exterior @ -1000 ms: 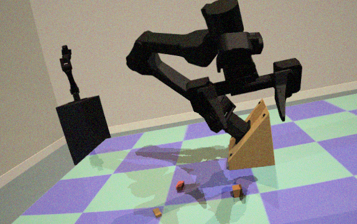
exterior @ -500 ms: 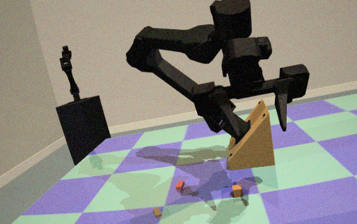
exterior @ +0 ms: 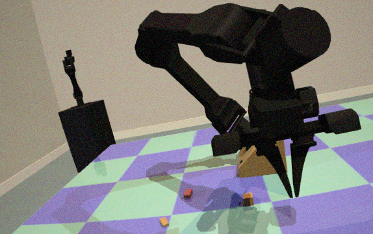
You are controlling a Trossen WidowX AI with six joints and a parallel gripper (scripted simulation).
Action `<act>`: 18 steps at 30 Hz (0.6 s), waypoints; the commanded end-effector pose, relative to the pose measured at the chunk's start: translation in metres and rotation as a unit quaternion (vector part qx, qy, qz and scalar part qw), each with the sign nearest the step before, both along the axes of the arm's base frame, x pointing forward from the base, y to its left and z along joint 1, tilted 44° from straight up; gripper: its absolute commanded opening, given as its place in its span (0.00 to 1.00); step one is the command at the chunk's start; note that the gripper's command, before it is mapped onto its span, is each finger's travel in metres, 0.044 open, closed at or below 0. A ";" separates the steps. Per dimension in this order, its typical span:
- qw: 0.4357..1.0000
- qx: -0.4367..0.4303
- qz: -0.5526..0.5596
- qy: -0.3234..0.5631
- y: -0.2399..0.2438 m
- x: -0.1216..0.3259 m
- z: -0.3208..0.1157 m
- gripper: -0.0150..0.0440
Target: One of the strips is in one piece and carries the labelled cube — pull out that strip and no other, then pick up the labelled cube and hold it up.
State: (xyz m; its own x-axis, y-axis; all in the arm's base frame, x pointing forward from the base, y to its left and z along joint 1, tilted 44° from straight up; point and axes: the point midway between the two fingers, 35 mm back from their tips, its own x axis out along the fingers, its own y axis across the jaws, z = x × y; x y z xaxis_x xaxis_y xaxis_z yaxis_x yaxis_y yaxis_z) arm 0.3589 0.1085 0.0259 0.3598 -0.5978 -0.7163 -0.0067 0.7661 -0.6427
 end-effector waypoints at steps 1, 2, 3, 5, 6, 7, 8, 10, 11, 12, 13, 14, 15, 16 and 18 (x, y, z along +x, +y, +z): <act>0.988 -0.014 -0.135 0.069 -0.025 0.013 -0.025 0.25; 0.986 -0.016 -0.146 0.075 -0.028 0.014 -0.027 0.25; 0.986 -0.016 -0.149 0.077 -0.028 0.014 -0.027 0.25; 0.986 -0.016 -0.149 0.077 -0.028 0.014 -0.027 0.25; 0.986 -0.016 -0.149 0.077 -0.028 0.014 -0.027 0.25; 0.986 -0.016 -0.149 0.077 -0.028 0.014 -0.027 0.25; 0.986 -0.016 -0.149 0.077 -0.028 0.014 -0.027 0.25; 0.986 -0.016 -0.149 0.077 -0.028 0.013 -0.028 0.25; 0.986 -0.016 -0.149 0.077 -0.027 0.012 -0.028 0.25; 0.986 -0.016 -0.149 0.077 -0.027 0.012 -0.029 0.25; 0.986 -0.016 -0.149 0.077 -0.028 0.012 -0.029 0.25; 0.986 -0.016 -0.149 0.077 -0.029 0.012 -0.030 0.25; 0.986 -0.016 -0.149 0.077 -0.030 0.013 -0.031 0.25; 0.986 -0.016 -0.149 0.077 -0.031 0.013 -0.032 0.25; 0.986 -0.016 -0.149 0.077 -0.033 0.013 -0.035 0.25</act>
State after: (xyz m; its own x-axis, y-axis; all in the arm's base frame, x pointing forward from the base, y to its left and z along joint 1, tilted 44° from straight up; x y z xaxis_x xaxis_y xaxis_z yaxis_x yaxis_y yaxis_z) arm 0.3704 0.0783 -0.0037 0.0578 -0.6855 -0.7258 0.1118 0.7269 -0.6776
